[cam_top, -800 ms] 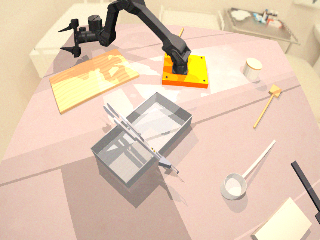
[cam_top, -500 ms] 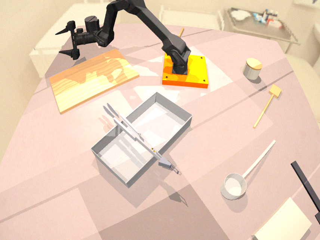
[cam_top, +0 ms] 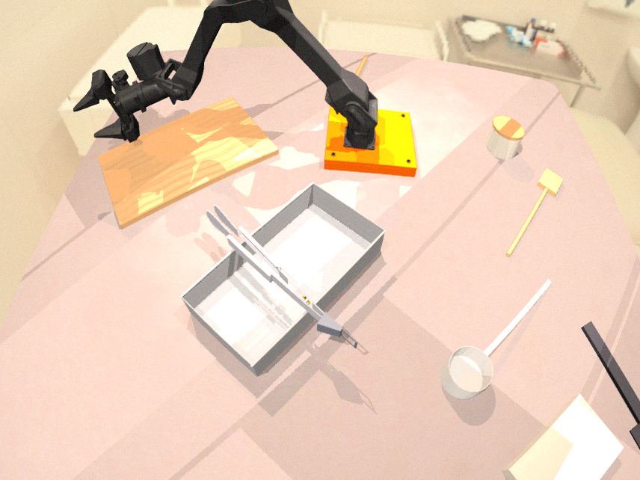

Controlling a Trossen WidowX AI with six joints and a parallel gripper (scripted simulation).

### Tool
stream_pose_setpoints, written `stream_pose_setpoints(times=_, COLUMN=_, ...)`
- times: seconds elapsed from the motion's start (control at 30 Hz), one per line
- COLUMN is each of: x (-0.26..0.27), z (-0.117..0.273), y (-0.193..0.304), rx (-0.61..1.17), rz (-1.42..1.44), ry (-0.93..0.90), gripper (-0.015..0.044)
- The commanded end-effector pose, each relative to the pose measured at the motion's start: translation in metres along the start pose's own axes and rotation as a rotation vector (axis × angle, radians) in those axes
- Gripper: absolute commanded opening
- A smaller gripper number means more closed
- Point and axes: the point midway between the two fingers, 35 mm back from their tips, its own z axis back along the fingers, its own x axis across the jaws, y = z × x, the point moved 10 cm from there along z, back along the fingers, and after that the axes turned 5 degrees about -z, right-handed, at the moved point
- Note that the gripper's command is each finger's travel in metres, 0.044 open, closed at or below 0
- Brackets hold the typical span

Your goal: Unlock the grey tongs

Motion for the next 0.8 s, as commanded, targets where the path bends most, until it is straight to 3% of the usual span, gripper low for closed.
stream_pose_setpoints(times=0.0, x=0.018, z=-0.018, y=0.040, rx=0.069, rz=0.194, ry=0.065, gripper=0.0440)
stream_pose_setpoints(times=0.4, x=0.047, z=-0.028, y=0.161, rx=0.360, rz=0.716, ry=0.227, gripper=0.0440)
stream_pose_setpoints(times=0.77, x=0.069, z=0.004, y=0.270, rx=0.765, rz=1.316, ry=0.279, gripper=0.0440)
